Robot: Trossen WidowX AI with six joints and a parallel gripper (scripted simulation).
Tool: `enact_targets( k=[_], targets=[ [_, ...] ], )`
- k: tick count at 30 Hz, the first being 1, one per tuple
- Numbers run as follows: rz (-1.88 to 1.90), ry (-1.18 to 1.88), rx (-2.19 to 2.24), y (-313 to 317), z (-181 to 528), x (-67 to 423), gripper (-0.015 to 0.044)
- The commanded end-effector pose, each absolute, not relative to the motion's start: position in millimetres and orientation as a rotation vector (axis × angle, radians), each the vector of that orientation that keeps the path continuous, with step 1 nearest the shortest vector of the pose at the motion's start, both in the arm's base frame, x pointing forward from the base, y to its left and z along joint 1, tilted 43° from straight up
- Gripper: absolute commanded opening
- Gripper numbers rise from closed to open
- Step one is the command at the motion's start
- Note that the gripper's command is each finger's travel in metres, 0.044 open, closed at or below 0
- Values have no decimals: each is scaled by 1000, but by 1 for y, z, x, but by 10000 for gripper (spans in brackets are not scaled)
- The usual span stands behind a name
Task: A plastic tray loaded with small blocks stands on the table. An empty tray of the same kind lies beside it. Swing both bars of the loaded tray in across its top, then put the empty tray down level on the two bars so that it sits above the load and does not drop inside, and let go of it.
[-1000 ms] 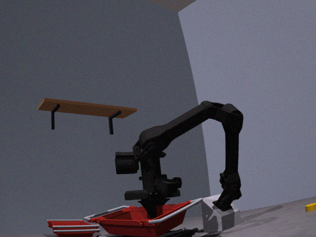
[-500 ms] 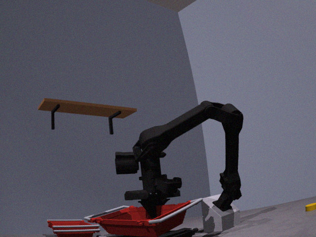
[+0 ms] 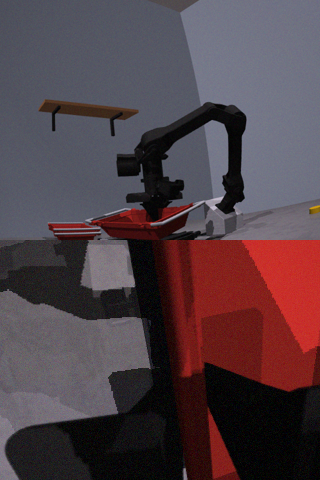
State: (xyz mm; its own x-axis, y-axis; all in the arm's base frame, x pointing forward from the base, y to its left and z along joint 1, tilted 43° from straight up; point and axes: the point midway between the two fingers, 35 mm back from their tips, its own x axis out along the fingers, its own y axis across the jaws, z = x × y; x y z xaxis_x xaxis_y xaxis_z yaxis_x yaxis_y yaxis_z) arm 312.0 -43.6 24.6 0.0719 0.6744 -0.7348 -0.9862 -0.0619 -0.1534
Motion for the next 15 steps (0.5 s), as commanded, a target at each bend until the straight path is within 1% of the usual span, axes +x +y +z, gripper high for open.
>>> enact_targets(
  k=[1,15],
  targets=[
    [1487,531,-775,-38,22,307,0],
    [1462,516,-782,-43,24,312,0]
  ],
)
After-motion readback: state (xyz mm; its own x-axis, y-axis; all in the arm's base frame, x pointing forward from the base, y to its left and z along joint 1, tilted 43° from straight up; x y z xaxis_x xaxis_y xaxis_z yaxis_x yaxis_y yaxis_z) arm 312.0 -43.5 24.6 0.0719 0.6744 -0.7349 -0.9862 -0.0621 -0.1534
